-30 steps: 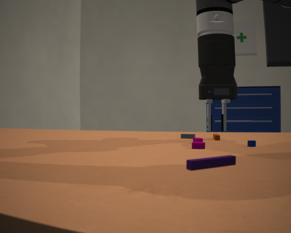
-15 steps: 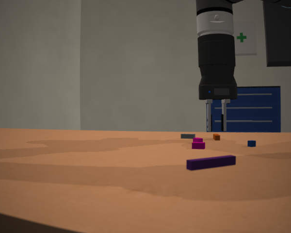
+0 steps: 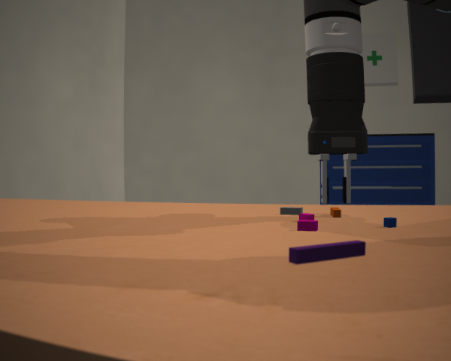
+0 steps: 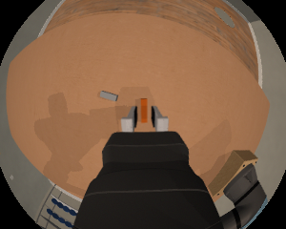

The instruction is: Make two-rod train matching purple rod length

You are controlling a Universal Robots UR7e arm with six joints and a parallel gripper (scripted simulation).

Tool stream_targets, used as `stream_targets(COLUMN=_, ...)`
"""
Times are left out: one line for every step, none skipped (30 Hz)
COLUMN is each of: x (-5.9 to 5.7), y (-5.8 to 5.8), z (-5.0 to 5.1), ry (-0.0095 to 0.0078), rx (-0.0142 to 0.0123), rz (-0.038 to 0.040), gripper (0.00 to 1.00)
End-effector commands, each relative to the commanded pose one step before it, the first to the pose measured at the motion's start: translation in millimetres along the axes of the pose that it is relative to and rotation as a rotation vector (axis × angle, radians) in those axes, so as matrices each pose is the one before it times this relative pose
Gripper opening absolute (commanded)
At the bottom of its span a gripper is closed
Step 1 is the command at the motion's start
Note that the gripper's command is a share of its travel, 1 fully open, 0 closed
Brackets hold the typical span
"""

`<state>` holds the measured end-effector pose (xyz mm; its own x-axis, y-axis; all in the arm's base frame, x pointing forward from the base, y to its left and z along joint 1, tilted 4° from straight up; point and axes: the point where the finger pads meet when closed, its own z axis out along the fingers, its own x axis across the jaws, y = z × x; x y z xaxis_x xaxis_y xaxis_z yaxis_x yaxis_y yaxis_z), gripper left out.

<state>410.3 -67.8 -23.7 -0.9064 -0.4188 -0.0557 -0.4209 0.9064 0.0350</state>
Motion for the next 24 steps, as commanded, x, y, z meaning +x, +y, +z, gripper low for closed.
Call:
stream_targets(x=-0.28, y=-0.32, z=-0.37, ry=-0.00086, rx=0.00100, rz=-0.00005, gripper=0.54)
stream_targets(x=0.00, y=0.00, z=0.00, ry=0.00000, rx=0.00000, rz=0.00000, gripper=0.54)
stream_targets(x=0.00, y=0.00, z=0.01, ry=0.00000, rx=0.00000, rz=0.00000, gripper=0.54)
stream_targets(x=0.00, y=0.00, z=0.04, ry=0.00000, rx=0.00000, rz=0.00000, gripper=0.54)
stream_targets(x=0.00, y=0.00, z=0.10, ry=0.00000, rx=0.00000, rz=0.00000, gripper=0.54)
stream_targets(x=0.00, y=0.00, z=0.18, ry=0.00000, rx=0.00000, rz=0.00000, gripper=0.54)
stream_targets(x=0.00, y=0.00, z=0.28, ry=0.00000, rx=0.00000, rz=0.00000, gripper=0.54)
stream_targets(x=0.00, y=0.00, z=0.39, ry=0.00000, rx=0.00000, rz=0.00000, gripper=0.54)
stream_targets(x=0.00, y=0.00, z=0.50, ry=0.00000, rx=0.00000, rz=0.00000, gripper=0.54)
stream_targets(x=0.00, y=0.00, z=0.61, ry=0.00000, rx=0.00000, rz=0.00000, gripper=0.54)
stream_targets(x=0.00, y=0.00, z=0.71, ry=0.00000, rx=0.00000, rz=0.00000, gripper=0.54)
stream_targets(x=0.00, y=0.00, z=0.81, ry=0.00000, rx=0.00000, rz=0.00000, gripper=0.54)
stream_targets(x=0.00, y=0.00, z=0.89, ry=0.00000, rx=0.00000, rz=0.00000, gripper=0.54)
stream_targets(x=0.00, y=0.00, z=0.96, ry=0.00000, rx=0.00000, rz=0.00000, gripper=0.54)
stream_targets(x=0.00, y=0.00, z=1.01, ry=0.00000, rx=0.00000, rz=0.00000, gripper=0.54)
stream_targets(x=0.00, y=0.00, z=0.00, ry=0.00000, rx=0.00000, rz=0.00000, gripper=0.54)
stream_targets(x=0.00, y=0.00, z=0.00, ry=0.00000, rx=0.00000, rz=0.00000, gripper=0.54)
stream_targets(x=0.00, y=0.00, z=1.05, ry=0.00000, rx=0.00000, rz=0.00000, gripper=0.54)
stream_targets(x=0.00, y=0.00, z=1.06, ry=0.00000, rx=0.00000, rz=0.00000, gripper=0.54)
stream_targets(x=0.00, y=0.00, z=1.05, ry=0.00000, rx=0.00000, rz=0.00000, gripper=0.54)
stream_targets(x=0.00, y=0.00, z=1.03, ry=0.00000, rx=0.00000, rz=0.00000, gripper=0.54)
stream_targets(x=0.00, y=0.00, z=1.00, ry=0.00000, rx=0.00000, rz=0.00000, gripper=0.54)
stream_targets(x=0.00, y=0.00, z=0.94, ry=0.00000, rx=0.00000, rz=0.00000, gripper=0.54)
stream_targets(x=0.00, y=0.00, z=0.87, ry=0.00000, rx=0.00000, rz=0.00000, gripper=0.54)
